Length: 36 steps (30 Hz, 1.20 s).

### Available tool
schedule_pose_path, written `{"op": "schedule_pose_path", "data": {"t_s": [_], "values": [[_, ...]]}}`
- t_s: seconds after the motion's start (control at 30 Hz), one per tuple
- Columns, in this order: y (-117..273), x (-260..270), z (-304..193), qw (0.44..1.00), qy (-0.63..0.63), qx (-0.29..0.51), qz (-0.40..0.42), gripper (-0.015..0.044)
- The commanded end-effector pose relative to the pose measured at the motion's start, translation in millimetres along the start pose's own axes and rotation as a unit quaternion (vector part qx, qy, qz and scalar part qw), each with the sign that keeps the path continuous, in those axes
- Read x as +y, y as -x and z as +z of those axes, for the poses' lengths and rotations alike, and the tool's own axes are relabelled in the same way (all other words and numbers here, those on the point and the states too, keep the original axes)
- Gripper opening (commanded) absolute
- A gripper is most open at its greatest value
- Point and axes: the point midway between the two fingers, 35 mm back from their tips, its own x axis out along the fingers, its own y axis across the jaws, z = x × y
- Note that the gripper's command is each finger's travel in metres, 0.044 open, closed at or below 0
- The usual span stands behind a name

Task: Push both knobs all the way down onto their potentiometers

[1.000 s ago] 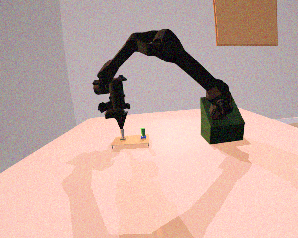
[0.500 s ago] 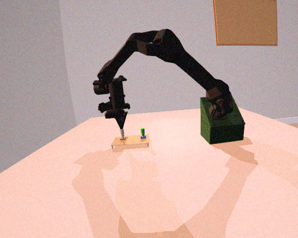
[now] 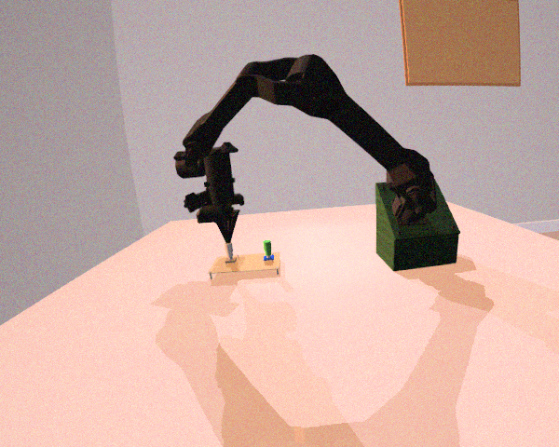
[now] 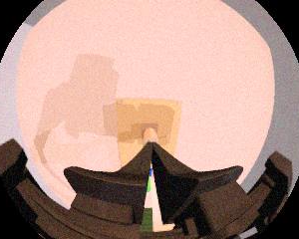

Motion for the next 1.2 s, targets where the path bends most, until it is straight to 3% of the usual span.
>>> {"op": "schedule_pose_path", "data": {"t_s": [0.0,0.87,1.17], "values": [[-3.1,1.0,0.8,1.000,0.001,0.000,0.001,0.0000],[16.7,0.8,0.8,1.000,0.001,0.000,0.001,0.0000],[11.9,1.3,-1.8,1.000,-0.001,0.002,0.003,0.0236]]}}
